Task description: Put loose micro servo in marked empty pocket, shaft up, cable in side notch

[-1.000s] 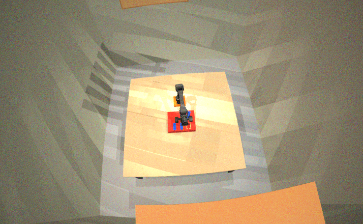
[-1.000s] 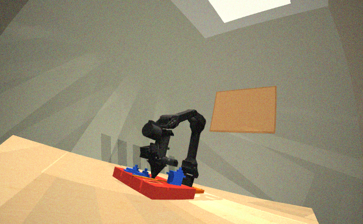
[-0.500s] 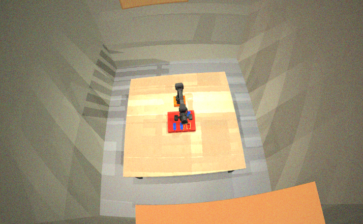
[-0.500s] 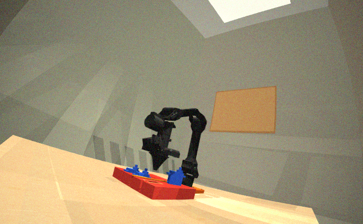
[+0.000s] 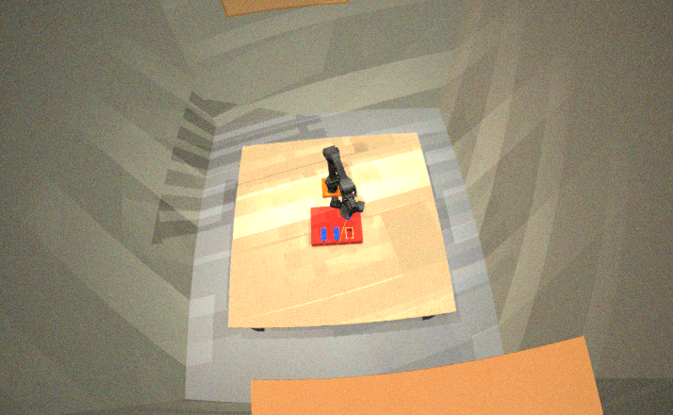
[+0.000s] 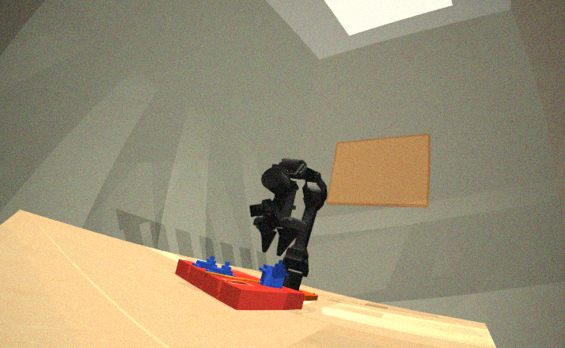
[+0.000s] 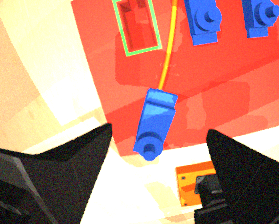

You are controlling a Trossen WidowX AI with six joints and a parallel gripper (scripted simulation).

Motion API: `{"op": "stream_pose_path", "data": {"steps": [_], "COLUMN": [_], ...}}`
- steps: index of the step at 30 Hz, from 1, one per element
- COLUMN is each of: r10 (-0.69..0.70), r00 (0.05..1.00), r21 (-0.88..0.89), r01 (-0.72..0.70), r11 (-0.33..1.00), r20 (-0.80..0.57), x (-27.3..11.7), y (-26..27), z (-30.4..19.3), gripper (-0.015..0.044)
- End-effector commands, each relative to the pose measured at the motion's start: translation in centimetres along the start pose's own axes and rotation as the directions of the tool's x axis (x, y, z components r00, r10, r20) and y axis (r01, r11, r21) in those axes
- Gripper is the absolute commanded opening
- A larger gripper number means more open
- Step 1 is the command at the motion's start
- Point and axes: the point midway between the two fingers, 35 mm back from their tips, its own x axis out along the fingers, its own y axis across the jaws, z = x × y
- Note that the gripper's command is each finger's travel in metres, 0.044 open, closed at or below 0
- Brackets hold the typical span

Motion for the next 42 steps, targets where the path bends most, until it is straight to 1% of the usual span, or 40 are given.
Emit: {"op": "stream_pose_path", "data": {"steps": [1,4,10,30,42], "r10": [-0.002,-0.002,-0.002,-0.002,-0.002], "r00": [1.000,1.000,1.000,1.000,1.000], "r21": [0.035,0.035,0.035,0.035,0.035], "r01": [0.002,0.002,0.002,0.002,0.002], "r11": [0.999,0.999,0.999,0.999,0.999], "r20": [-0.003,-0.003,-0.003,-0.003,-0.003], "x": [-0.3,0.0,2.1,4.2,4.2], "y": [0.1,0.1,0.0,0.0,0.0], "z": [-0.6,-0.6,-0.6,-0.6,-0.6], "gripper": [0.0440,0.0440,0.0440,0.0440,0.0125]}}
